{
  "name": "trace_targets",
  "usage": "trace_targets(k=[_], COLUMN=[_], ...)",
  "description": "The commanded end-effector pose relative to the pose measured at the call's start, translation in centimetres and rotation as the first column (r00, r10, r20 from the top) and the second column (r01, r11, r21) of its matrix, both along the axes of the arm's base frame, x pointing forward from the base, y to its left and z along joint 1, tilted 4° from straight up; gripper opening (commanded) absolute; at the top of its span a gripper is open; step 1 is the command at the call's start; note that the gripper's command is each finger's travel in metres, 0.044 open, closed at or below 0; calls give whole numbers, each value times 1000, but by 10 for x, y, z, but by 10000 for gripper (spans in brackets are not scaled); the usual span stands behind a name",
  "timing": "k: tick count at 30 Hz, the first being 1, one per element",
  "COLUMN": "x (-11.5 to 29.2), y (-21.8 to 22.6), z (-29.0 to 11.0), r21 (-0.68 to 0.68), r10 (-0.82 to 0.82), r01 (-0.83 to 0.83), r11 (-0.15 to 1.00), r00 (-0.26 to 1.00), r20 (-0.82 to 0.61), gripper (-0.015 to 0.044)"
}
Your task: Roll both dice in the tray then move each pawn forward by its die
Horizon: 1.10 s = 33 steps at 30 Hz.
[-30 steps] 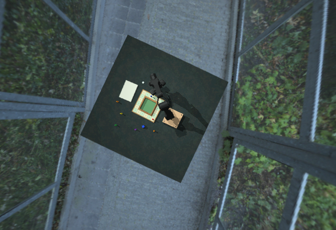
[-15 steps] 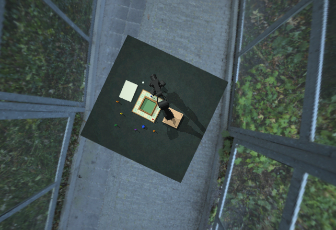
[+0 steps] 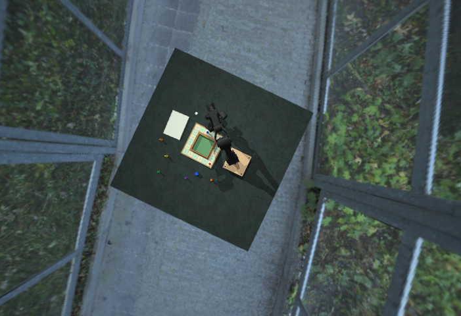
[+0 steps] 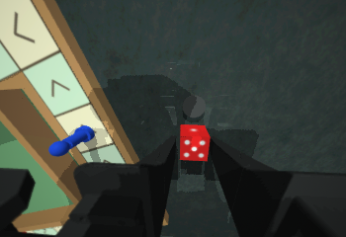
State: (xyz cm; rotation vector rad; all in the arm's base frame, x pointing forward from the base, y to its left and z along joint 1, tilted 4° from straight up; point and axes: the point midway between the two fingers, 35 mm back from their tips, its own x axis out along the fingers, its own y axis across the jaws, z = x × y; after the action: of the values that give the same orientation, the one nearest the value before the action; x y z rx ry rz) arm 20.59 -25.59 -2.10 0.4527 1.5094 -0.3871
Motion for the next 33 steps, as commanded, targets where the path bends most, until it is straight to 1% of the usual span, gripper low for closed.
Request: trace_targets(k=[1, 6, 9, 17, 24, 30, 33], x=[-1, -1, 0, 0, -6, -6, 3], y=[0, 0, -1, -6, -2, -1, 10], z=[-2, -2, 3, 62, 116, 121, 119], r21=[-1, -1, -1, -2, -2, -2, -2], r10=[0, 0, 0, 0, 0, 2, 22], r01=[0, 0, 0, 0, 0, -2, -22], r11=[1000, 1000, 1000, 1000, 1000, 1000, 1000], r00=[1000, 1000, 1000, 1000, 1000, 1000, 1000], r20=[-5, -5, -5, -5, -4, -6, -4], gripper=[104, 71, 0, 0, 0, 0, 0])
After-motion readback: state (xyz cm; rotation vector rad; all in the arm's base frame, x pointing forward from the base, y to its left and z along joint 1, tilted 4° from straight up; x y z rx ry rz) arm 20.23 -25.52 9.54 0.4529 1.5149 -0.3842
